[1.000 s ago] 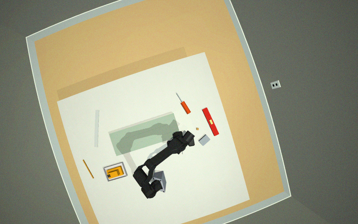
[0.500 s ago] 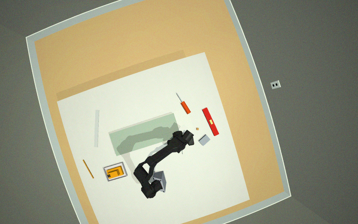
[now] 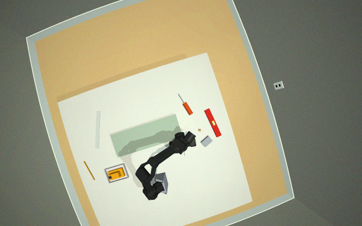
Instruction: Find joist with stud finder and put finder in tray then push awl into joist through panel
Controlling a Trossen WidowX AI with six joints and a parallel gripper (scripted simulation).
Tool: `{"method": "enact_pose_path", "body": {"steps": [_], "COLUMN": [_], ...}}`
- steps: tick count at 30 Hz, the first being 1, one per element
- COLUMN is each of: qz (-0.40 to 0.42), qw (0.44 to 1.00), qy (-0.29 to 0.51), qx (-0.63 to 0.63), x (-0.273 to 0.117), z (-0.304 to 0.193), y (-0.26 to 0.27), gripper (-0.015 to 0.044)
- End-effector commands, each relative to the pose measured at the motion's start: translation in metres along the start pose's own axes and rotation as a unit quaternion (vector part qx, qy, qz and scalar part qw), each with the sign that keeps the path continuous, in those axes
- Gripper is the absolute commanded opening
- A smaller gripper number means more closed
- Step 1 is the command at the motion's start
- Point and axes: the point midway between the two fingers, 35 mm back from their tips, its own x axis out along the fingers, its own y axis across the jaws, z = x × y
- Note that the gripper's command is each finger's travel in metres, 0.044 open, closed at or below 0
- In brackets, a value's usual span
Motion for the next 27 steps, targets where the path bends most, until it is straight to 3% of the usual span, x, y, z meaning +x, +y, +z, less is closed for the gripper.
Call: {"method": "enact_pose_path", "body": {"steps": [1, 4, 11, 27], "qz": [0.001, 0.001, 0.001, -0.001], "qw": [1.000, 1.000, 1.000, 1.000], "qy": [-0.002, -0.002, -0.002, -0.001], "qx": [0.002, 0.002, 0.002, 0.003], "x": [0.001, 0.001, -0.001, -0.117], "z": [0.000, 0.000, 0.000, -0.008], "y": [0.000, 0.000, 0.000, -0.002], "gripper": [0.0125, 0.0046, 0.0000, 0.0000]}}
